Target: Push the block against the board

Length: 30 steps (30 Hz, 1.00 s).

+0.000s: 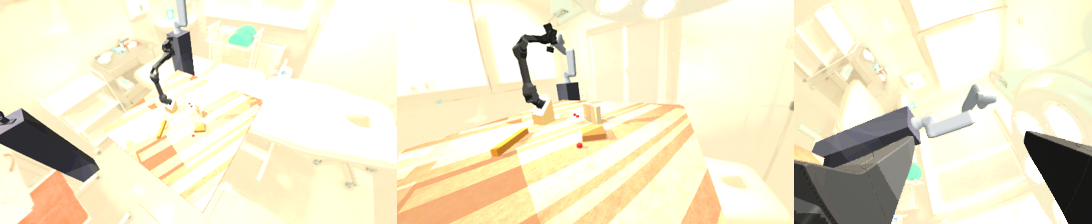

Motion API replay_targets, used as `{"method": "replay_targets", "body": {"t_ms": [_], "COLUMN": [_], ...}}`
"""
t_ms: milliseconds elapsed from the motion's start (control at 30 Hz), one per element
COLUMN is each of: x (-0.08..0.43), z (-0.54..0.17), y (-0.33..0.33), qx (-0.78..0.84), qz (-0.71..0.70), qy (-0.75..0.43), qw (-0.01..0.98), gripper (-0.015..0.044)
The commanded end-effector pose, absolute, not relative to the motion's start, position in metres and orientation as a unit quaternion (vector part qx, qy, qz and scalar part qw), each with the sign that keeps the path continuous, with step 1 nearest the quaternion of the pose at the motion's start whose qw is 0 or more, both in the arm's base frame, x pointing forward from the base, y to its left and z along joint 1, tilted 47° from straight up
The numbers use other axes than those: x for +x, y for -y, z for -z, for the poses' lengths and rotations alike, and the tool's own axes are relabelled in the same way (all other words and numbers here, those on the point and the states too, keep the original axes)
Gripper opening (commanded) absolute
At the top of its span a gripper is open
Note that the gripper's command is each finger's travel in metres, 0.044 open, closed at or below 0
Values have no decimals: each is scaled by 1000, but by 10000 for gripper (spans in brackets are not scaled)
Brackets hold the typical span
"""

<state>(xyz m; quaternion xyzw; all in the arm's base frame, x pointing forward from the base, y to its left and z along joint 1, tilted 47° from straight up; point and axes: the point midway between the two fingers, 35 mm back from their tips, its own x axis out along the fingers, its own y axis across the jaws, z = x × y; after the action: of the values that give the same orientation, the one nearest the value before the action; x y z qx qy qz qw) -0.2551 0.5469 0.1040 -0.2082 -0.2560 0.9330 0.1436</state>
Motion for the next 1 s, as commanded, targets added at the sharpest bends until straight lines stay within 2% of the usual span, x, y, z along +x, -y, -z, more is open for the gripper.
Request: {"method": "replay_targets", "body": {"t_ms": [0, 100, 467, 967], "x": [-255, -251, -179, -60], "z": [-104, -101, -58, 6], "y": [-547, -548, -566, -569], "qx": [-208, -213, -287, -389], "qz": [-933, -932, -920, -861], "qy": [256, 253, 166, -32], "qw": [144, 146, 210, 326], "gripper": [374, 295, 6, 0]}}
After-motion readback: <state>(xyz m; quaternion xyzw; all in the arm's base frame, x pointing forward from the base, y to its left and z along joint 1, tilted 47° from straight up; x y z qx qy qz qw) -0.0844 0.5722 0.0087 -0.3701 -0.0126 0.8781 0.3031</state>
